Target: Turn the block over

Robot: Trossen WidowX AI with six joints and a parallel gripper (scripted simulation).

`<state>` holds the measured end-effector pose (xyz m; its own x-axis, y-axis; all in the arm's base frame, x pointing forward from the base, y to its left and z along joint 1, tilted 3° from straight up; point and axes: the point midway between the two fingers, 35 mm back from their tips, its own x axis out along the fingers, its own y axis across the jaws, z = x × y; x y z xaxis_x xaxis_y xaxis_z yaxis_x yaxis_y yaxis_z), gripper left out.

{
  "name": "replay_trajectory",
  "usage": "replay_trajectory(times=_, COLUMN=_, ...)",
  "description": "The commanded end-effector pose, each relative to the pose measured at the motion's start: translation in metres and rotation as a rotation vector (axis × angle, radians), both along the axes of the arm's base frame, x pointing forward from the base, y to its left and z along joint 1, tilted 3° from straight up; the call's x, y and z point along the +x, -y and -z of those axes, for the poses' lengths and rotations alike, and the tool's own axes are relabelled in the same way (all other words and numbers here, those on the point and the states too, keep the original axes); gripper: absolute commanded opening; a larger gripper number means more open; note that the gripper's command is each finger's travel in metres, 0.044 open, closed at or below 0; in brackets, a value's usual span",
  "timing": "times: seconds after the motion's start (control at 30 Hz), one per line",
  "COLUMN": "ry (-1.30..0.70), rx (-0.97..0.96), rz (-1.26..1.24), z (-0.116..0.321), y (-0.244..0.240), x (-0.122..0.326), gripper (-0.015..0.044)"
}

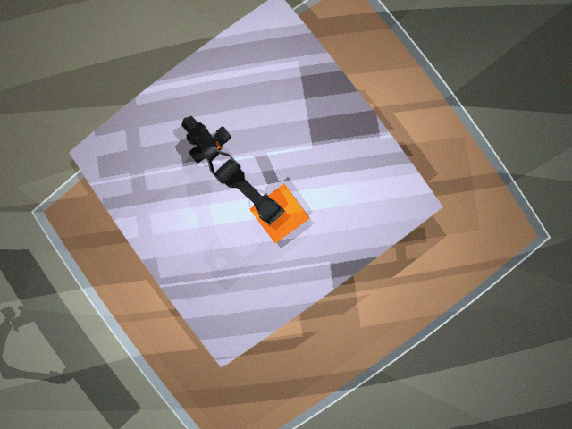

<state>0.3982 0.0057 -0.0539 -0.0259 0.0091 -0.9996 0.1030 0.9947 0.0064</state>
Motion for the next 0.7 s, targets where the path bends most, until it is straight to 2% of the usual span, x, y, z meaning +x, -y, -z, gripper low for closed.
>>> replay_trajectory(times=0.0, ry=0.0, rx=0.003, rz=-0.001, z=0.001, y=-0.001, x=0.0, gripper=0.0189)
replay_trajectory(times=0.23, ry=0.0, rx=0.003, rz=-0.001, z=0.001, y=-0.001, x=0.0, gripper=0.0142)
replay_trajectory(times=0.4, ry=0.0, rx=0.003, rz=-0.001, z=-0.024, y=0.0, x=0.001, gripper=0.0011)
replay_trajectory(times=0.43, ry=0.0, rx=0.003, rz=-0.001, z=-0.028, y=0.0, x=0.001, gripper=0.0)
replay_trajectory(times=0.67, ry=0.02, rx=0.0, rz=-0.003, z=-0.028, y=0.0, x=0.001, gripper=0.0)
